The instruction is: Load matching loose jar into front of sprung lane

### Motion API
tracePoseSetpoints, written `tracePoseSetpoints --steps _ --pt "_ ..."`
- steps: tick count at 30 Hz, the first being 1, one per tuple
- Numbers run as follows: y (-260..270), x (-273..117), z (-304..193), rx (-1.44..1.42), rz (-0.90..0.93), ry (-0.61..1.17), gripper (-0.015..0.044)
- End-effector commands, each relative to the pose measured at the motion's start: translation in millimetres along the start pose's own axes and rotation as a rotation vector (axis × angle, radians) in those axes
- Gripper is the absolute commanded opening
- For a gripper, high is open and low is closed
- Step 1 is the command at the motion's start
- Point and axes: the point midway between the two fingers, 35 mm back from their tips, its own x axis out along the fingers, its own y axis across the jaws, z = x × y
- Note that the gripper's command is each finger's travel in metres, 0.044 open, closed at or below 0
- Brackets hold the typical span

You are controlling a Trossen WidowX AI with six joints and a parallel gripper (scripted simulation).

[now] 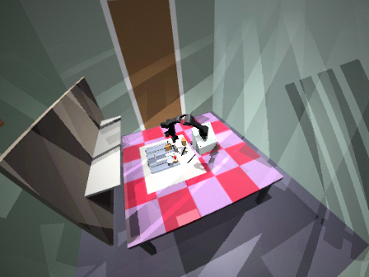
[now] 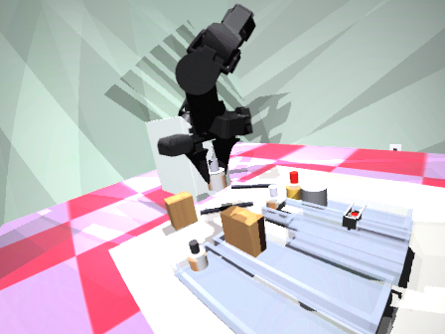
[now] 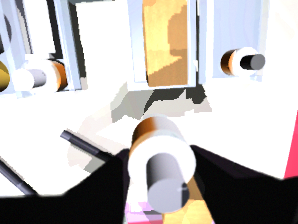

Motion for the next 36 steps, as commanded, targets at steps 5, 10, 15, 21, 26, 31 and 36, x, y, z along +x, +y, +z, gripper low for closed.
tracePoseSetpoints --steps 5,10,15,21,26,31,36 --pt "43 13 10 -0.009 -0.009 -0.013 0.0000" --pt "71 24 11 -0.011 -0.004 -0.013 0.0000" --pt "99 36 8 -0.013 0.007 -0.009 0.0000" --pt "113 43 5 -0.015 0.015 -0.006 0.0000" --pt "114 55 5 -0.015 0.016 -0.006 0.0000" --pt "114 67 4 -0.015 0.017 -0.006 0.0000" --pt "114 67 5 -0.015 0.017 -0.006 0.0000"
